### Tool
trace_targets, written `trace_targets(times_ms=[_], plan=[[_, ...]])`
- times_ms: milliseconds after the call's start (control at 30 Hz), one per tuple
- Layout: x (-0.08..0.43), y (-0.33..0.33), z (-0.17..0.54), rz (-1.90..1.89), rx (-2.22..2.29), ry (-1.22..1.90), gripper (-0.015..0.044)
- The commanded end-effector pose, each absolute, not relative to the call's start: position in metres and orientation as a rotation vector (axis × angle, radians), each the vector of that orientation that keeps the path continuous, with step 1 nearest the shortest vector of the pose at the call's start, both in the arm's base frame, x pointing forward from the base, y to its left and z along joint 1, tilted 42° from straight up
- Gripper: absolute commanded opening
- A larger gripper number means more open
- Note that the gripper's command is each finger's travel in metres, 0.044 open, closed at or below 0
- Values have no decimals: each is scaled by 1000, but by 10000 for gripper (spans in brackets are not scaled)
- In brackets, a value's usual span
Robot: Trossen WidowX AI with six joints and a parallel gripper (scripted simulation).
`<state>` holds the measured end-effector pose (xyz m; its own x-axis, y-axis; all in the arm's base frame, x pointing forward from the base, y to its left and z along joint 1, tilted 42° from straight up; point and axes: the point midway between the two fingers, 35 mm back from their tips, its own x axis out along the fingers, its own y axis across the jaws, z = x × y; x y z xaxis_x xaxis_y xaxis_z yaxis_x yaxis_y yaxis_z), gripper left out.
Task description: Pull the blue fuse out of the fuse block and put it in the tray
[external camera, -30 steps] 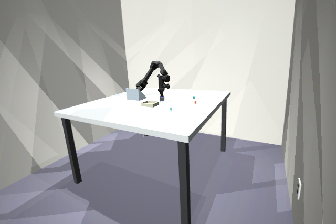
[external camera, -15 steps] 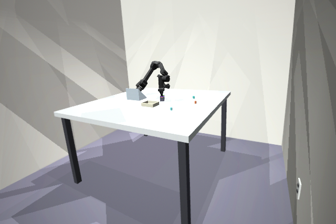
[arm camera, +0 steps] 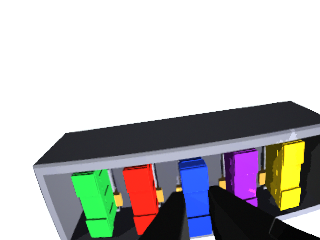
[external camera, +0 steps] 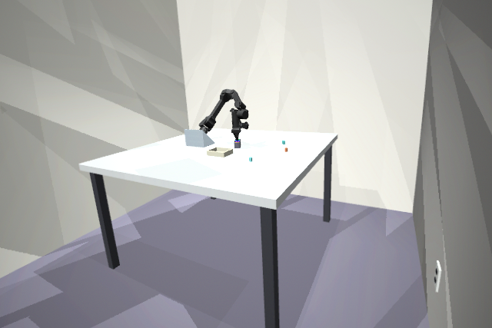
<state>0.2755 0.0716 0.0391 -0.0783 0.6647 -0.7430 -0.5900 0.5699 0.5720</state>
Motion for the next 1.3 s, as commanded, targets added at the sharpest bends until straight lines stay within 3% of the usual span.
trace_targets(times_ms=[0, 1267], plan=[[276, 70, 41, 1039, 69, 1279, 0], [278, 57, 55, 1038, 71, 1280, 0]])
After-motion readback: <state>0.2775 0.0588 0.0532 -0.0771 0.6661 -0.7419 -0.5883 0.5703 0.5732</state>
